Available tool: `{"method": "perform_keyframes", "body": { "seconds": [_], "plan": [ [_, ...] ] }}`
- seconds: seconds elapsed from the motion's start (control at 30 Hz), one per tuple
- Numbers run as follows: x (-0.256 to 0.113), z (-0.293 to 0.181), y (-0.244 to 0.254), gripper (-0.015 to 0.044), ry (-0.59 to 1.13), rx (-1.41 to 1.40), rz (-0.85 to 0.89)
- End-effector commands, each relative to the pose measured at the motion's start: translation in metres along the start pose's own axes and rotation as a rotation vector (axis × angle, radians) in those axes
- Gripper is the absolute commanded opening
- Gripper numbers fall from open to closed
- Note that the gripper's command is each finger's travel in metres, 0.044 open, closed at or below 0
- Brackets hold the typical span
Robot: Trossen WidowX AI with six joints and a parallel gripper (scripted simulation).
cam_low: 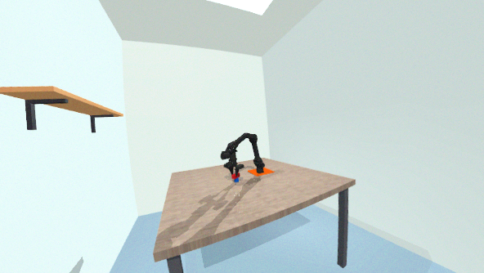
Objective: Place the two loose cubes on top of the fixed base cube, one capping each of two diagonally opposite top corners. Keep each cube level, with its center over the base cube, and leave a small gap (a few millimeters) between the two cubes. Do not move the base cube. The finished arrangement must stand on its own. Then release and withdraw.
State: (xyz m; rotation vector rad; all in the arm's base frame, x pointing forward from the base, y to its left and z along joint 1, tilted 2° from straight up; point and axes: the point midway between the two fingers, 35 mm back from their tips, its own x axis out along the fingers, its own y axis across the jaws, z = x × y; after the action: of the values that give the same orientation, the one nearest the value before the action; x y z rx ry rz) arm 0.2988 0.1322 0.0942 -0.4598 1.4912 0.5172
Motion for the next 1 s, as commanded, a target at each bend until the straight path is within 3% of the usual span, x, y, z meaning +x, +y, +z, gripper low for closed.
{"method": "perform_keyframes", "body": {
  "seconds": [0.0,0.97],
  "plan": [
    [-0.008,0.001,0.0,0.0205,-0.003,0.0,-0.001],
    [-0.051,0.001,0.0,0.0205,-0.003,0.0,-0.001]
  ]
}}
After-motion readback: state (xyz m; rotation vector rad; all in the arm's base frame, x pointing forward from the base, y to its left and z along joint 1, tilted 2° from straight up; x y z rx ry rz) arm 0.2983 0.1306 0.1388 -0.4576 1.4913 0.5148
